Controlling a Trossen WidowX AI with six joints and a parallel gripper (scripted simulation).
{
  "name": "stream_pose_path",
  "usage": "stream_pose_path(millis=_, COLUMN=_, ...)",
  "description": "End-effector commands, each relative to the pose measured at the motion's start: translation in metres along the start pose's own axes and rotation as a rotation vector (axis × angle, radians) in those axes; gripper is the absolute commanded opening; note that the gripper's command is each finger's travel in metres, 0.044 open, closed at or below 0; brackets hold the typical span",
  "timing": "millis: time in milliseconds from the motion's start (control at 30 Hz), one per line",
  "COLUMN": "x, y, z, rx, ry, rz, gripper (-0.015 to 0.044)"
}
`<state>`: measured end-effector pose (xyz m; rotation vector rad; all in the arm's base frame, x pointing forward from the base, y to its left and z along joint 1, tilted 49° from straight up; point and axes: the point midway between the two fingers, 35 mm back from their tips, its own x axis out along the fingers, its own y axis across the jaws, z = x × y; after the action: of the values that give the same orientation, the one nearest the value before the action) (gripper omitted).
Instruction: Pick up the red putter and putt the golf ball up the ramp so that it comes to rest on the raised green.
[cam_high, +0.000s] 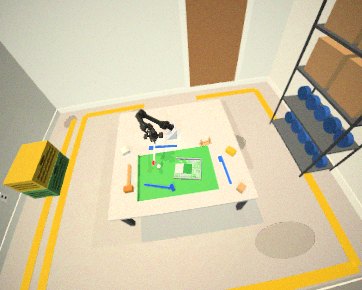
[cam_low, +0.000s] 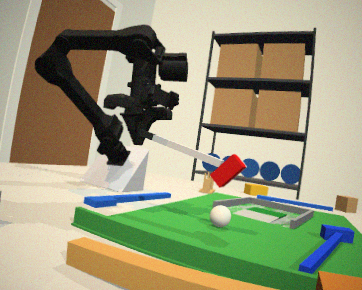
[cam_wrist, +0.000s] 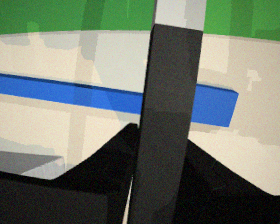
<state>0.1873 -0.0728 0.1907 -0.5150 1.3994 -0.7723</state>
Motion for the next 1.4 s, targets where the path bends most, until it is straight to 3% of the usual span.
stream_pose_path(millis=0, x=0.011, y=0.0, z=-0.001, rx=0.041, ry=0.016, rz=-0.018, gripper=0.0)
stream_pose_path(millis=1000, x=0.064, y=-0.003, z=-0.004, rx=0.128, ry=0.053, rz=-0.045, gripper=0.0)
stream_pose_path(millis=1367, x=0.062, y=-0.003, z=-0.003, rx=0.133, ry=0.056, rz=-0.039, gripper=0.0)
